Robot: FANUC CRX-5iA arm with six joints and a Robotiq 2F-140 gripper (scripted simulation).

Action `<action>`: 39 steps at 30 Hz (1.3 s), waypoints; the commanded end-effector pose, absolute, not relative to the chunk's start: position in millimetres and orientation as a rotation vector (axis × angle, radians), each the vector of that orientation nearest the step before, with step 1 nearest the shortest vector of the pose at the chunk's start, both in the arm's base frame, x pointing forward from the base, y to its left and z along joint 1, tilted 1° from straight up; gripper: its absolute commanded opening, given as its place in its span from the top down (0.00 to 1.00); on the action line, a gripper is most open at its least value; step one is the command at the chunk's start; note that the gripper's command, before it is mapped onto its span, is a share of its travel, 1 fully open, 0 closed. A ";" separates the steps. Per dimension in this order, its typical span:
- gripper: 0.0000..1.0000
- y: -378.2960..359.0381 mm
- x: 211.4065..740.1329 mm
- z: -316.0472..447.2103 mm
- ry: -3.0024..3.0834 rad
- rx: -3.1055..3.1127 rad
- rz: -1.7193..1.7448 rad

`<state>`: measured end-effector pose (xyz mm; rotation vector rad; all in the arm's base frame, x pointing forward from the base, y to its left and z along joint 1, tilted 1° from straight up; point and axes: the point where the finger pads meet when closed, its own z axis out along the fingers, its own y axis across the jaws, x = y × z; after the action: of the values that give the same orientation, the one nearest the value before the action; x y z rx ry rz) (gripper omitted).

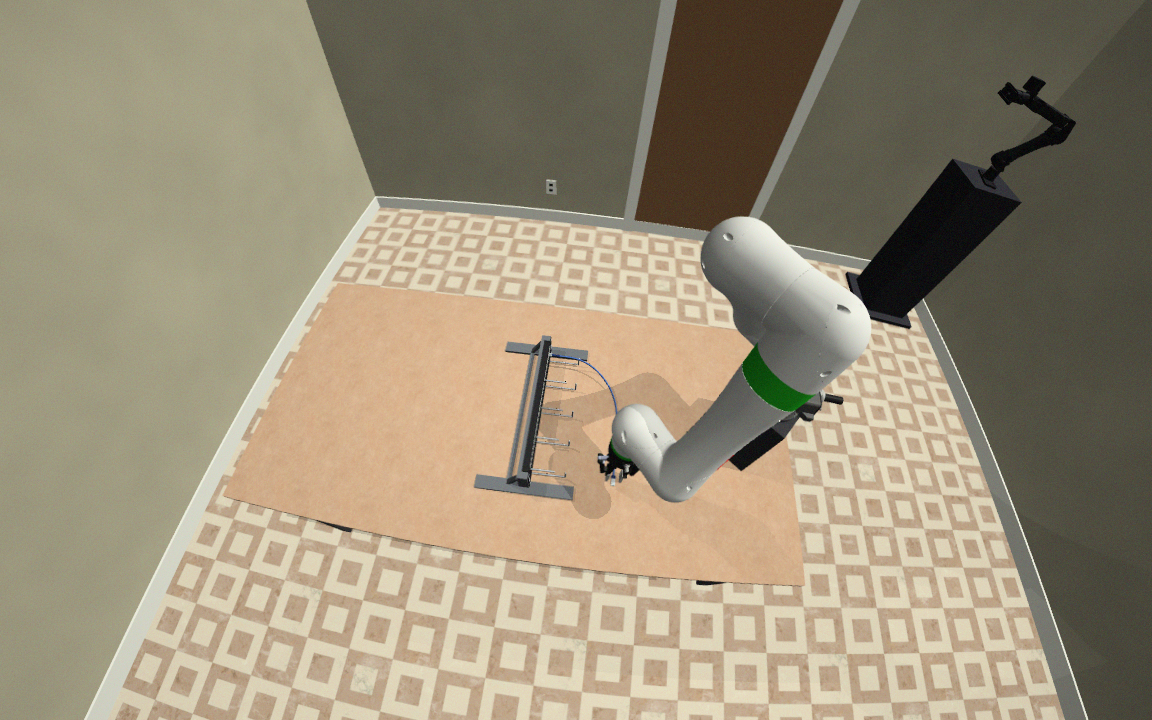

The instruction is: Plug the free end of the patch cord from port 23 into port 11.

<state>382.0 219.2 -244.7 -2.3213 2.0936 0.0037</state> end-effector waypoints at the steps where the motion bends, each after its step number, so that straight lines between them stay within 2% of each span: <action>1: 0.78 219.3 382.2 -244.6 2.093 -2.321 0.003; 21: 0.78 219.3 382.2 -244.6 2.093 -2.321 0.003; 22: 1.00 219.3 382.2 -244.6 2.093 -2.321 0.003; 39: 1.00 219.3 382.2 -244.6 2.093 -2.321 0.003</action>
<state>382.0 219.2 -244.6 -2.3213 2.0935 0.0036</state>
